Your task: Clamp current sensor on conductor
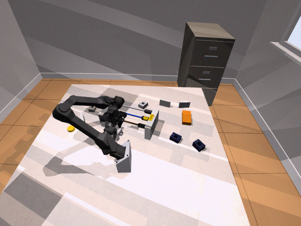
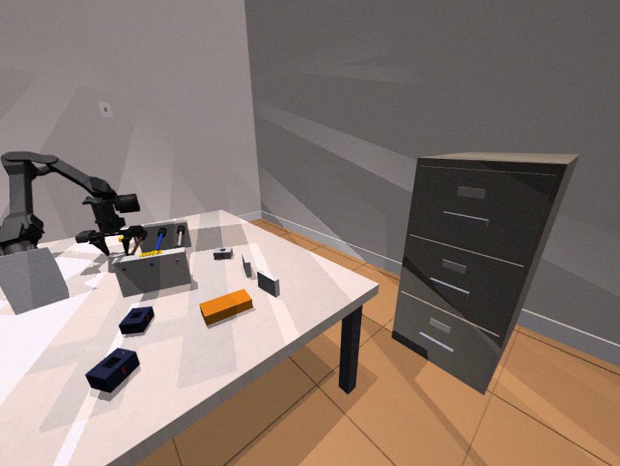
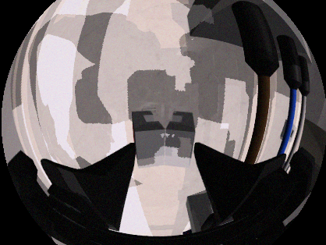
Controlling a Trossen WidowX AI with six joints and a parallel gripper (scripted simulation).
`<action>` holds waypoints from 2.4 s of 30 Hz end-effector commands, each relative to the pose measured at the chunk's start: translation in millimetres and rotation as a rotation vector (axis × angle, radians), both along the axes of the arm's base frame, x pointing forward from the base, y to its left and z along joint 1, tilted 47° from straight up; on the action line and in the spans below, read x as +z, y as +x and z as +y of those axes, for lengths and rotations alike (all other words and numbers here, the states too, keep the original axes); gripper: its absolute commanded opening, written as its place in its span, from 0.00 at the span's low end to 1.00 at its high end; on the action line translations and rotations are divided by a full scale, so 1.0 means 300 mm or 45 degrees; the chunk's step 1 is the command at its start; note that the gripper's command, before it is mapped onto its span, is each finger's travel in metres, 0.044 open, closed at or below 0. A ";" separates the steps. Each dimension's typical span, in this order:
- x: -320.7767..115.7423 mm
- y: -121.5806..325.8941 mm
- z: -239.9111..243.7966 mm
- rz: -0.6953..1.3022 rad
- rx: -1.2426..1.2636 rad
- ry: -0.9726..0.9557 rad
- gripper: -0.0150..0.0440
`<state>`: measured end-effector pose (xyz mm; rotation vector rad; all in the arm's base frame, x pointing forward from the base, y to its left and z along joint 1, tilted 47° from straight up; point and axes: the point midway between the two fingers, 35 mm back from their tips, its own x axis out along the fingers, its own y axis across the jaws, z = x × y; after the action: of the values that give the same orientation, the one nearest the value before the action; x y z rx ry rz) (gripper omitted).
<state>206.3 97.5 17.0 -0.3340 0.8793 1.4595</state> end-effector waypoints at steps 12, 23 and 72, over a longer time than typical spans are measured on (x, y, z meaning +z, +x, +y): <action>0.035 0.022 -0.045 -0.004 -0.002 -0.010 0.33; 0.159 0.065 -0.190 -0.001 -0.006 -0.018 0.25; 0.243 0.240 -0.324 1.014 -0.979 -0.173 0.25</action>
<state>270.2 2.2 89.5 0.4179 1.4902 0.8629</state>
